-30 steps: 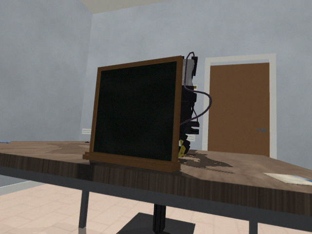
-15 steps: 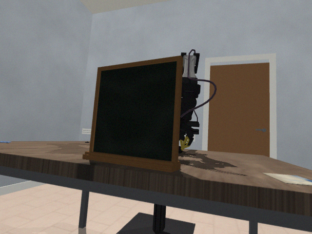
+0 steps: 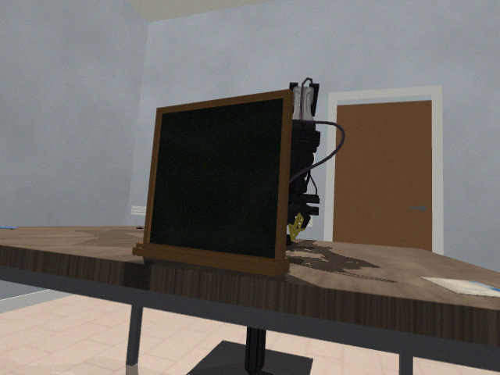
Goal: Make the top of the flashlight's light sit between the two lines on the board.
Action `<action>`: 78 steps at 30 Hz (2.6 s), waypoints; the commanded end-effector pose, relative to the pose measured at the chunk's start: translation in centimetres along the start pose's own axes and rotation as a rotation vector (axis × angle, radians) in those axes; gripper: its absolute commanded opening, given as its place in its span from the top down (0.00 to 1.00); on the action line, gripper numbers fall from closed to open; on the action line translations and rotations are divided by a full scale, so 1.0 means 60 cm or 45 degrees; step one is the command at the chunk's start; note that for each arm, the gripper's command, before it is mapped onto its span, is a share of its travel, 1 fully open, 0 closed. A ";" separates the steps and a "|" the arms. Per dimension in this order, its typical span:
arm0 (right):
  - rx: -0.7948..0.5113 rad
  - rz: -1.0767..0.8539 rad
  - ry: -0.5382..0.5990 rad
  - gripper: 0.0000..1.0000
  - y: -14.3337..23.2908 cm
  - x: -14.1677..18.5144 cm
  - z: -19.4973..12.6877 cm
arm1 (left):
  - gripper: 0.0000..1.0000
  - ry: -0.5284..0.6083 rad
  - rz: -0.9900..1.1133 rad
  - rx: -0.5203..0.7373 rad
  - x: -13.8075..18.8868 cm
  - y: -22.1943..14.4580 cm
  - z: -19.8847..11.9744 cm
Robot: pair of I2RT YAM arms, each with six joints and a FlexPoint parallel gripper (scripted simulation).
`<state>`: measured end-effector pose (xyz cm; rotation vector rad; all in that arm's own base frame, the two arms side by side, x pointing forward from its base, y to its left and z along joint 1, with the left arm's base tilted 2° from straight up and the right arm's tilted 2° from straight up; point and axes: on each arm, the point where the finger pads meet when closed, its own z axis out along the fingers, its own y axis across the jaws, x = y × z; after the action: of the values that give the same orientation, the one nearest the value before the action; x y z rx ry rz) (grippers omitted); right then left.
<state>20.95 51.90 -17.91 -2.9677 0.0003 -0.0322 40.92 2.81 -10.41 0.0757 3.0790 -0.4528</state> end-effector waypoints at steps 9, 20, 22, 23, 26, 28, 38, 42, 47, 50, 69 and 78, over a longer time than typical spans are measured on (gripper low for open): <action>0.076 0.014 0.021 0.70 -0.036 0.004 -0.033 | 0.00 -0.477 0.072 -0.412 -0.140 -0.010 -0.032; 0.076 0.014 0.021 0.70 -0.036 0.004 -0.033 | 0.00 -0.855 0.047 -0.613 -0.207 -0.060 -0.050; 0.076 0.014 0.021 0.70 -0.036 0.004 -0.033 | 0.00 -0.964 0.038 -0.631 -0.223 -0.082 -0.078; 0.076 0.014 0.021 0.70 -0.036 0.004 -0.033 | 0.00 -0.992 0.031 -0.642 -0.224 -0.088 -0.073; 0.076 0.014 0.021 0.70 -0.036 0.004 -0.033 | 0.00 -1.166 0.001 -0.660 -0.243 -0.122 -0.114; 0.076 0.014 0.021 0.70 -0.036 0.004 -0.033 | 0.00 -1.217 -0.020 -0.674 -0.242 -0.132 -0.101; 0.076 0.014 0.021 0.70 -0.036 0.004 -0.033 | 0.00 -1.584 -0.139 -0.643 -0.248 -0.208 -0.173; 0.076 0.014 0.021 0.70 -0.036 0.004 -0.033 | 0.00 -1.660 -0.170 -0.628 -0.239 -0.227 -0.190; 0.076 0.014 0.021 0.70 -0.036 0.004 -0.033 | 0.00 -1.667 -0.119 -0.593 -0.256 -0.249 -0.211; 0.076 0.014 0.021 0.70 -0.036 0.004 -0.033 | 0.00 -1.621 -0.116 -0.616 -0.250 -0.234 -0.183; 0.076 0.014 0.021 0.70 -0.036 0.004 -0.033 | 0.00 -1.625 -0.124 -0.564 -0.248 -0.246 -0.194; 0.076 0.014 0.021 0.70 -0.036 0.004 -0.033 | 0.00 -1.628 -0.126 -0.560 -0.250 -0.247 -0.196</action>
<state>20.95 51.90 -17.91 -2.9677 0.0003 -0.0322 54.25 -8.24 2.61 -0.2521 1.8927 0.2108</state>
